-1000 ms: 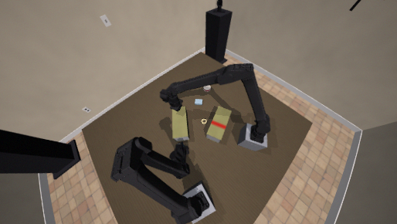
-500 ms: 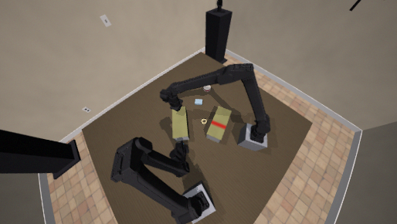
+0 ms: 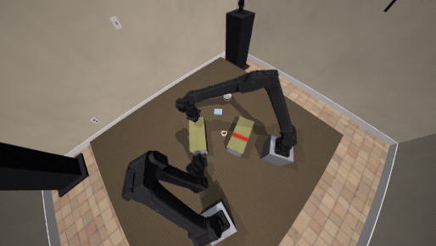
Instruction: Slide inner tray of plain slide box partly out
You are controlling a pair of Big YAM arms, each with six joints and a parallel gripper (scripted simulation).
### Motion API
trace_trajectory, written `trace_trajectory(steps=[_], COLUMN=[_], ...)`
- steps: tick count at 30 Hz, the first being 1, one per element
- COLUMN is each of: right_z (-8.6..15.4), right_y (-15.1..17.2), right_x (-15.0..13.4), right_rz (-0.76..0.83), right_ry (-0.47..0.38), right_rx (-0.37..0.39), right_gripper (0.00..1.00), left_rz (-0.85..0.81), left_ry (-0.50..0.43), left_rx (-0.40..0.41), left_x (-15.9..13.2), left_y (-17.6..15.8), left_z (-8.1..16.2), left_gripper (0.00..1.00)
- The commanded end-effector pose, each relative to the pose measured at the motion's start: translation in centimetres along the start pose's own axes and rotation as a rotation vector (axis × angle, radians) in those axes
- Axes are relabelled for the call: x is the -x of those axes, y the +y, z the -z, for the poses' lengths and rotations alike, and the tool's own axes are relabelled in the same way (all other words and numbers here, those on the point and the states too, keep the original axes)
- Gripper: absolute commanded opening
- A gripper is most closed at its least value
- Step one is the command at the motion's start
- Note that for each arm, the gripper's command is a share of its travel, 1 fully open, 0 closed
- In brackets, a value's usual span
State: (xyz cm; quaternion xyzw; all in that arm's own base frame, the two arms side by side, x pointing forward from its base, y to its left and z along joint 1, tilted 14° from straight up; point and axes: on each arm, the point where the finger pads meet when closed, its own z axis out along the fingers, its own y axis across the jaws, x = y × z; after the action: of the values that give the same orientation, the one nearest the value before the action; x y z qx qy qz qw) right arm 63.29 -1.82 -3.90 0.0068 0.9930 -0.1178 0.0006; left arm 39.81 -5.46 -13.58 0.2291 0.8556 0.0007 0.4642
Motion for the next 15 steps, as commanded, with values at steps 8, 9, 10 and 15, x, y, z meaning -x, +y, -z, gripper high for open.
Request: trace_trajectory(steps=[8,9,10,15], right_z=[-6.2,-6.2,-6.2,-6.2], right_y=[-0.6,-0.6,-0.6,-0.6], right_x=[-2.6,-2.6,-2.6,-2.6], right_rz=[-0.005,-0.005,-0.005,-0.005], right_ry=[0.126,0.126,0.126,0.126], right_rx=[-0.004,-0.004,-0.004,-0.004], right_gripper=[0.0,0.0,0.0,0.0], left_rz=[0.007,0.007,0.007,0.008], left_ry=[-0.011,-0.011,-0.015,-0.012], left_rx=[-0.004,-0.004,-0.005,-0.007], left_x=[1.2,1.2,1.3,1.7], left_y=[-0.1,-0.1,-0.1,-0.2], left_z=[-1.0,-0.9,-1.1,-1.6], left_gripper=[0.0,0.0,0.0,0.0])
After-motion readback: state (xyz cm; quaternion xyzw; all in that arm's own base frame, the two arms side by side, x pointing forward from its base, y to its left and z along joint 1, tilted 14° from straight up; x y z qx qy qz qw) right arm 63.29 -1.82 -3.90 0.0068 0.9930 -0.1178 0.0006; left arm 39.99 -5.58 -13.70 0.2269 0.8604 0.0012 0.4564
